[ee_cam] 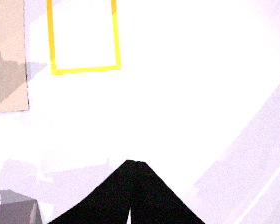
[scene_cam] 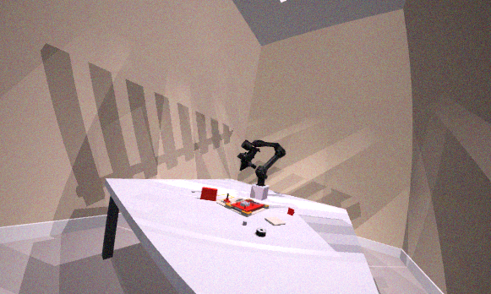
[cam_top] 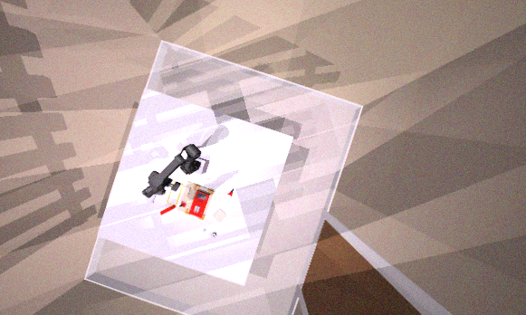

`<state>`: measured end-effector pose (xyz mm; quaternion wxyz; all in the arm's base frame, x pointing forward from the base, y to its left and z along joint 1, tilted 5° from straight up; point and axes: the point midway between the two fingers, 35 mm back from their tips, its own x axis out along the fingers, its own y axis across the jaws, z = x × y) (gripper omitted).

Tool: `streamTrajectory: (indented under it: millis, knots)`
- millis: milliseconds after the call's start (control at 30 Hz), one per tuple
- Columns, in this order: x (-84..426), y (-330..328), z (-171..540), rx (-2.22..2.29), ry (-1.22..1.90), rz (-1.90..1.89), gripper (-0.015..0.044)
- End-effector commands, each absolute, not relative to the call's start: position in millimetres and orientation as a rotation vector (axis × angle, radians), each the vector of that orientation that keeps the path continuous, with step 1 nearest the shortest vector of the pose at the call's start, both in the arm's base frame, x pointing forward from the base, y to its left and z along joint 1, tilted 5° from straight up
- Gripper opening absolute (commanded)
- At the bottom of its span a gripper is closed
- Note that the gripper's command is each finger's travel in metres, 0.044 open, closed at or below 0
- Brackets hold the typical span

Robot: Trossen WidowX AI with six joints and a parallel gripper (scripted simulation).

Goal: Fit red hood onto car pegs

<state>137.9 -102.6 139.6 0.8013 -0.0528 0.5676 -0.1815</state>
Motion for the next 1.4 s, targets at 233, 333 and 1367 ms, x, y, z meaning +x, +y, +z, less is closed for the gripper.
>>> streamTrajectory:
  millis: [233,333,1367]
  knots:
    - [195.3,-109.9,169.3,-0.503,1.310,0.018,0.0000]
    - [213.6,-111.8,174.1,-0.614,1.319,0.136,0.0000]
    - [417.7,-98.2,117.8,-1.676,0.899,1.397,0.0000]
